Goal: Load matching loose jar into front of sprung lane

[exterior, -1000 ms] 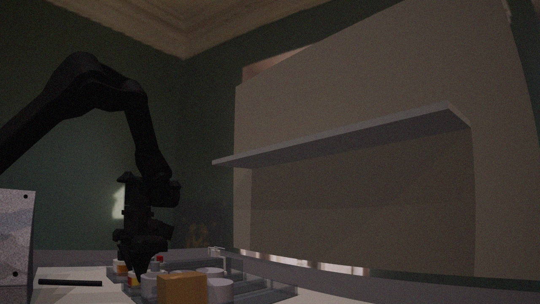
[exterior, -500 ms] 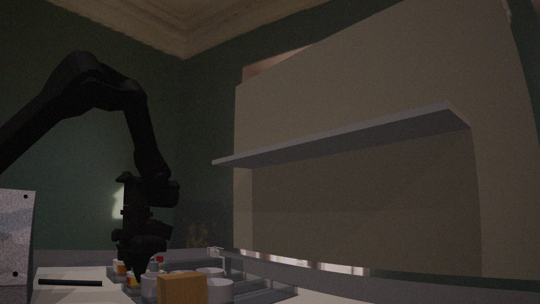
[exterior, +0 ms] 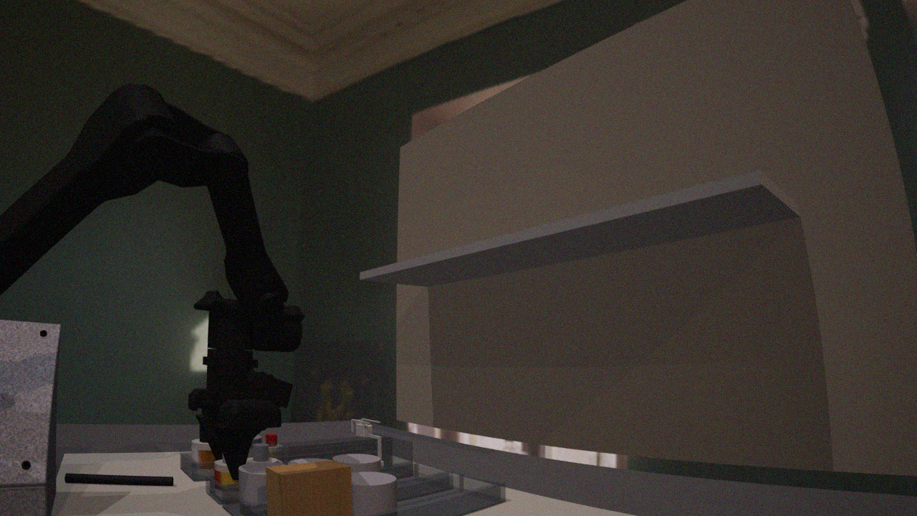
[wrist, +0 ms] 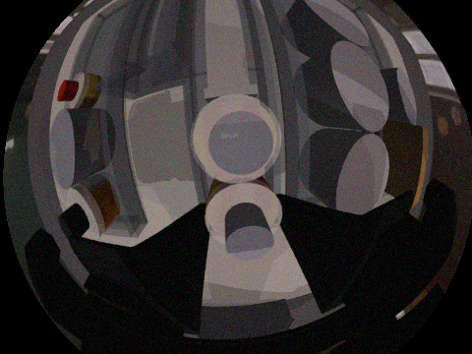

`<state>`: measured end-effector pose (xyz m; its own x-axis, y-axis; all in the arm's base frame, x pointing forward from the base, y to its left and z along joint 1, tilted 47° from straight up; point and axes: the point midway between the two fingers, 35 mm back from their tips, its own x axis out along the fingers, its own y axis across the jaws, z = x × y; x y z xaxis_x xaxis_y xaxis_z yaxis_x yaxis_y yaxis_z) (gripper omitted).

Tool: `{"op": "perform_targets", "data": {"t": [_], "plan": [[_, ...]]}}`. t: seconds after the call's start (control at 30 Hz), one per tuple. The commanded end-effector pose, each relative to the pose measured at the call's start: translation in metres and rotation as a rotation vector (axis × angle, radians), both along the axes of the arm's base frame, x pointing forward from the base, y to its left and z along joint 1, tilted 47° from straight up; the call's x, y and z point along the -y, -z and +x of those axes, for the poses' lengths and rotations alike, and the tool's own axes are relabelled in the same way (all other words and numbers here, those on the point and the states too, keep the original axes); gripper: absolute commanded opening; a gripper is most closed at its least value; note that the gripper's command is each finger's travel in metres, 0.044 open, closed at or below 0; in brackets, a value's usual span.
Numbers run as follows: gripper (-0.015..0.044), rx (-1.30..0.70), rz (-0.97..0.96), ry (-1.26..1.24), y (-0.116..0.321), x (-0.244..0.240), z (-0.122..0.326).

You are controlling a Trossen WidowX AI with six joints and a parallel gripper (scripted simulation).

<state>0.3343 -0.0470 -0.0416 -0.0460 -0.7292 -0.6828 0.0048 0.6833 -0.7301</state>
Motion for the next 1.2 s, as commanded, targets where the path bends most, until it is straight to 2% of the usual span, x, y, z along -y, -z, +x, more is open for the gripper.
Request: {"op": "perform_targets", "data": {"t": [0.0, 0.37, 0.87, 1.17], "plan": [[0.0, 0.003, -0.001, 0.002, 0.0, 0.0, 0.0], [0.0289, 0.003, -0.001, 0.002, 0.0, 0.0, 0.0], [0.0295, 0.003, 0.001, 0.002, -0.014, -0.015, -0.001], [0.0295, 0.001, 0.002, 0.001, -0.014, -0.018, -0.026]]}}
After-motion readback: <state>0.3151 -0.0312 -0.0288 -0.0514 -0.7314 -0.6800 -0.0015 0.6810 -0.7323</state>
